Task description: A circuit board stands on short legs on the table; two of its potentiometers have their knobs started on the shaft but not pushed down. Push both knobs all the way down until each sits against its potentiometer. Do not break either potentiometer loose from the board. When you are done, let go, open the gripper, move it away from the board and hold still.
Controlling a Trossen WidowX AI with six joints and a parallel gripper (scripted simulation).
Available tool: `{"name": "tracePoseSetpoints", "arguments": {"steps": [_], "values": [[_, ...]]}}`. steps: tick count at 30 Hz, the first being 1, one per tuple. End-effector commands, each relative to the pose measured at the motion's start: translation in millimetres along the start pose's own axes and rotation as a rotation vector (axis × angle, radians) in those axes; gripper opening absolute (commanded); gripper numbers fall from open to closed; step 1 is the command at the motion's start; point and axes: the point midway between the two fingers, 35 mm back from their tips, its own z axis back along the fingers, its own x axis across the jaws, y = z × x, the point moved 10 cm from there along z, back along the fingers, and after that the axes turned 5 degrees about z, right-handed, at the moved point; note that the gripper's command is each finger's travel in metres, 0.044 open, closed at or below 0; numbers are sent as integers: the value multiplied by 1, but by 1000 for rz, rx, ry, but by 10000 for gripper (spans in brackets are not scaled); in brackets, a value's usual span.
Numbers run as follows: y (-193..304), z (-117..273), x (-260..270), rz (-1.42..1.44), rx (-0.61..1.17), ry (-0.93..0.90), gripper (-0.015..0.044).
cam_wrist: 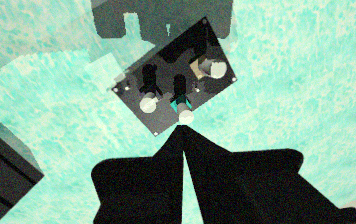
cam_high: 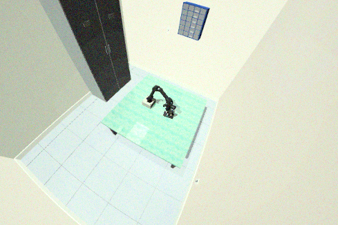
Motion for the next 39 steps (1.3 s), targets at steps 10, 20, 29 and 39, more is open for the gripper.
{"name": "tracePoseSetpoints", "arguments": {"steps": [10, 20, 29, 39], "values": [[1, 3, -6, 465, 7, -14, 0], [1, 6, -10, 811, 5, -24, 0], [1, 9, -14, 1121, 0, -34, 0], [2, 10, -15, 1242, -3, -38, 0]]}}
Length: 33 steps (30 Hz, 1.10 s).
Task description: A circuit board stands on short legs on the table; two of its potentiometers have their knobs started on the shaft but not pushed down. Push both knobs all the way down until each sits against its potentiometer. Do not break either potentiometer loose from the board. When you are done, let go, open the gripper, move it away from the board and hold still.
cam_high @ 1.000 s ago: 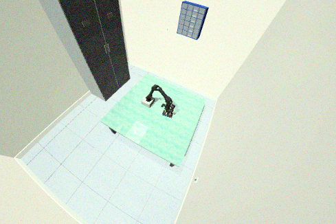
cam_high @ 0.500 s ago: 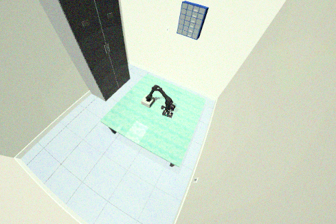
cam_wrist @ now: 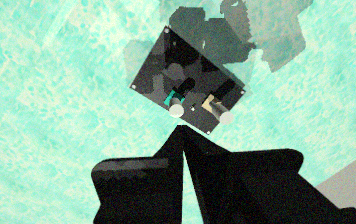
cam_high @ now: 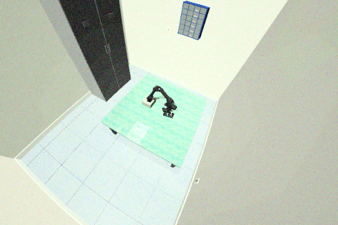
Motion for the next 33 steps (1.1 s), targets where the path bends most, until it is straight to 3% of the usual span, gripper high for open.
{"name": "tracePoseSetpoints", "arguments": {"steps": [1, 4, 33], "values": [[0, -3, 0, 23, -2, -5, 0], [0, -20, 0, 23, -2, -5, 0], [0, -41, 1, 23, -2, -5, 0]]}}
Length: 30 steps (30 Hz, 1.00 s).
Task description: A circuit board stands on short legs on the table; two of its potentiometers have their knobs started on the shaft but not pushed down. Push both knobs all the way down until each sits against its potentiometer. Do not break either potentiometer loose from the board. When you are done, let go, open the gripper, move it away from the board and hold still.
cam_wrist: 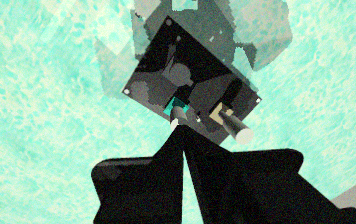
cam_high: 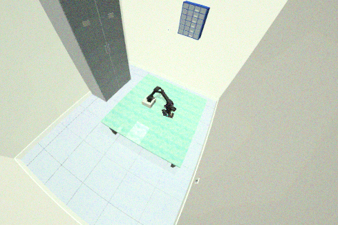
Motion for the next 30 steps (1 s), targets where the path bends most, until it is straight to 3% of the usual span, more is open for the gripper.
{"name": "tracePoseSetpoints", "arguments": {"steps": [1, 30], "values": [[0, -1, 0, 4, 0, -4, 0], [0, -8, 0, 4, 0, -4, 0]]}}
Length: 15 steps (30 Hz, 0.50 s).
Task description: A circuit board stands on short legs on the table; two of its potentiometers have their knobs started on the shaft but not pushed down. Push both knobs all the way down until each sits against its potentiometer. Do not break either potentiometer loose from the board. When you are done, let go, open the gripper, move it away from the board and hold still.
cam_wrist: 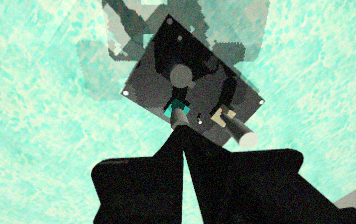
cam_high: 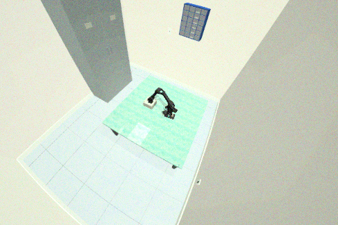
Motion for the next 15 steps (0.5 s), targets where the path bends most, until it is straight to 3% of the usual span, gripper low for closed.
{"name": "tracePoseSetpoints", "arguments": {"steps": [1, 15], "values": [[0, -1, 0, 2, 1, -3, 0], [0, 0, 0, 2, 1, -3, 0]]}}
